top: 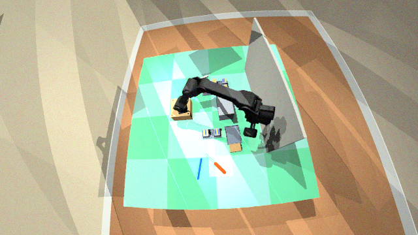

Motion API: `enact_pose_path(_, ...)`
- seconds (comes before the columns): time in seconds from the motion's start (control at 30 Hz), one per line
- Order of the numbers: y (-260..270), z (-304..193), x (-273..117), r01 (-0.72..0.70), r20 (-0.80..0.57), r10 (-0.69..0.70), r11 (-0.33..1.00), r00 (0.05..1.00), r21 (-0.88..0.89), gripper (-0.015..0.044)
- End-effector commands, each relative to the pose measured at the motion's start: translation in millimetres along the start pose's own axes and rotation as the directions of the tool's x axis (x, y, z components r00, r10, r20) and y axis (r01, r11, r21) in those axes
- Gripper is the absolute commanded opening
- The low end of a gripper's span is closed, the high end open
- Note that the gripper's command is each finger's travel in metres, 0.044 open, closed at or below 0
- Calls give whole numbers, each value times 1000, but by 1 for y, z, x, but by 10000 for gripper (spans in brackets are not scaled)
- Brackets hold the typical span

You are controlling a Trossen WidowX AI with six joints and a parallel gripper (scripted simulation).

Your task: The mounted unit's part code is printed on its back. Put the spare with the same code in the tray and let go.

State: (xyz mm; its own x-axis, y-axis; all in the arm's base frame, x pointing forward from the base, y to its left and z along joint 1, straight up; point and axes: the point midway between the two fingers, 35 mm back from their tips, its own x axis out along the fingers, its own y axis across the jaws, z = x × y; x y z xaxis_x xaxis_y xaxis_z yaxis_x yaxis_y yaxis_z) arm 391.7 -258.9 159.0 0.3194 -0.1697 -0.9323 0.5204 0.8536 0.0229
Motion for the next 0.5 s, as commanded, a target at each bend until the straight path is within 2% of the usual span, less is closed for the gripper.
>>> enact_pose_path(0.0, 54, -26, -8, -33, -99, 22, 994, 995, -106, 440)
enact_pose_path(0.27, 156, -106, -40, -121, -321, -7, 919, 947, -376, 440)
enact_pose_path(0.47, 162, -113, -44, -128, -336, -15, 909, 942, -397, 440)
